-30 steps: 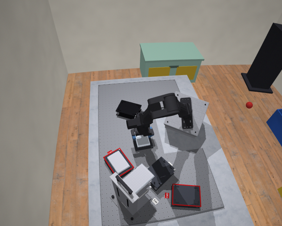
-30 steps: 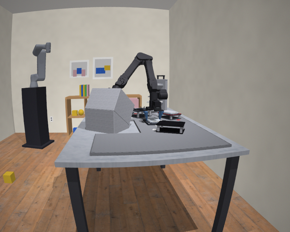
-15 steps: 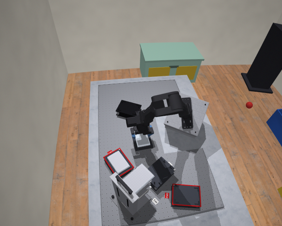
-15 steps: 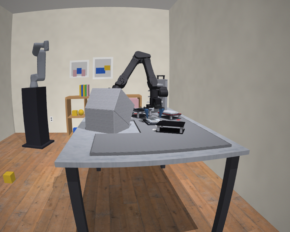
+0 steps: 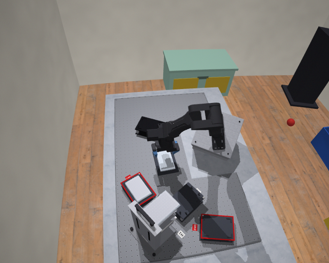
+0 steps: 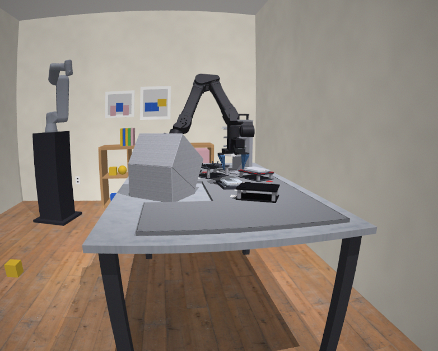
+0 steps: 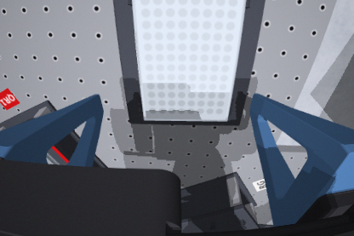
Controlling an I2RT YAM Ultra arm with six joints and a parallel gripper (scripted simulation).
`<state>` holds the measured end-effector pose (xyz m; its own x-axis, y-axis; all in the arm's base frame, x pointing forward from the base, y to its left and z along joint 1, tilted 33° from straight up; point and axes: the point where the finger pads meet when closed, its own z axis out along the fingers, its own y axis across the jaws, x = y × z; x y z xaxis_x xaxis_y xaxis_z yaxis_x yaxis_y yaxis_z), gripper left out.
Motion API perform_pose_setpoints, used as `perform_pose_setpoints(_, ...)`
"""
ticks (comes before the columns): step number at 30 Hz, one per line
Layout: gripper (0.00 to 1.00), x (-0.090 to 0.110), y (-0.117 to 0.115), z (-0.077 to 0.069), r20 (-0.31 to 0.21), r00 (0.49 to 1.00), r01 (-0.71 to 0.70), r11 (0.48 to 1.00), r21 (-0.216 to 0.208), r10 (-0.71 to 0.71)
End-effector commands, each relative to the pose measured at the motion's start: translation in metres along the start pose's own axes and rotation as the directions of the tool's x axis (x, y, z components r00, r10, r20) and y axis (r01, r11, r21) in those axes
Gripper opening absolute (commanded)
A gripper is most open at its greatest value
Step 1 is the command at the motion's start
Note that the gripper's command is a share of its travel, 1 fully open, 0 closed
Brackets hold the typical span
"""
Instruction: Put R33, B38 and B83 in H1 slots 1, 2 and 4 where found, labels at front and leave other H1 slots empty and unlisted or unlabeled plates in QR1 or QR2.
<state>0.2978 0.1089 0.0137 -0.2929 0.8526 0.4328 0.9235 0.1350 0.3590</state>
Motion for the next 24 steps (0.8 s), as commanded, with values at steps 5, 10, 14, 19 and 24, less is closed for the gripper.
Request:
perform_pose_setpoints(5,1.0,-0.003,-0.01,-0.009,0.001,1.0,0.006,1.0,0.02,-0.006)
perform_pose_setpoints(10,1.0,-0.003,-0.009,-0.009,0.002,0.994,0.106,0.994,0.019,-0.107)
perform_pose_setpoints(14,1.0,-0.003,-0.009,-0.009,0.0,0.983,0.186,0.982,0.019,-0.186)
perform_pose_setpoints(19,1.0,-0.003,-0.009,-0.009,-0.001,0.97,0.244,0.97,0.019,-0.244)
perform_pose_setpoints(24,1.0,-0.003,-0.009,-0.009,-0.002,0.94,0.341,0.94,0.018,-0.341)
